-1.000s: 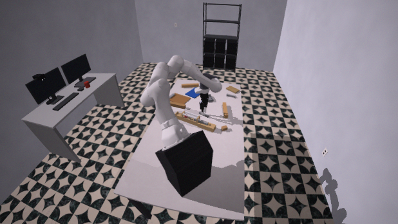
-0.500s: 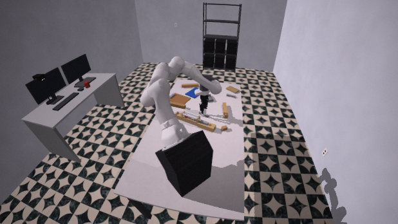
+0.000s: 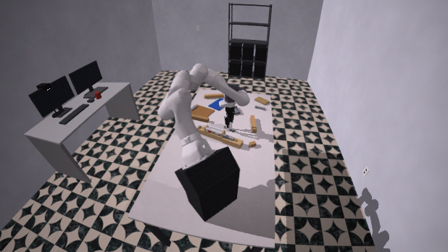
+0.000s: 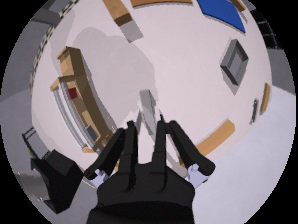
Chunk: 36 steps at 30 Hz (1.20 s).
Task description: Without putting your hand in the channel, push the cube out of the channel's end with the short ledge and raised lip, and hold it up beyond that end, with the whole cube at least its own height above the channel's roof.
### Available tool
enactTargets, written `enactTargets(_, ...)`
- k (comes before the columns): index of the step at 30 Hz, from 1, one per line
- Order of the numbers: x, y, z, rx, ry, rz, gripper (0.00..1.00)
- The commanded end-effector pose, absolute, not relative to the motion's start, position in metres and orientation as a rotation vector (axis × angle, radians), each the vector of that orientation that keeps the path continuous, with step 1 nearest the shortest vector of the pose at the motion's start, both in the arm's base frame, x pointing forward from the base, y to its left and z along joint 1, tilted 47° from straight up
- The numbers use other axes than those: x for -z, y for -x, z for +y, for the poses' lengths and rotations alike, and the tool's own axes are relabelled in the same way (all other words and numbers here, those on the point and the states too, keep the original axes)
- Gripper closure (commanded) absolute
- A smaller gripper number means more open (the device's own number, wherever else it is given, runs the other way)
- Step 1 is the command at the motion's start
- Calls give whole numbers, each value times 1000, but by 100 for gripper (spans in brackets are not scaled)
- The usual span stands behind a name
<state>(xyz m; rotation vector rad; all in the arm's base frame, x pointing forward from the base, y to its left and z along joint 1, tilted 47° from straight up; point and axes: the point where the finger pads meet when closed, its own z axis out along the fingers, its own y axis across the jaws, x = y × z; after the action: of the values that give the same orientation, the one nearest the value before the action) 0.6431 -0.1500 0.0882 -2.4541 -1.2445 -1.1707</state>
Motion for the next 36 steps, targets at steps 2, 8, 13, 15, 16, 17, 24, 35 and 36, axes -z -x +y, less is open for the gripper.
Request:
enactTargets(2,-88,-645,-150,1174,2453,-1252,77)
enactTargets(8,-88,-645,-150,1174,2453,-1252,77)
enactTargets(13,-88,-645,-150,1174,2453,-1252,77)
enactTargets(15,-88,-645,-150,1174,2453,-1252,77)
enactTargets(16,-88,-645,-150,1174,2453,-1252,100)
enactTargets(17,-88,-645,-150,1174,2453,-1252,100)
enactTargets(24,-88,-645,-150,1174,2453,-1252,100)
enactTargets(35,-88,-645,-150,1174,2453,-1252,100)
enactTargets(36,-88,-645,-150,1174,2453,-1252,100)
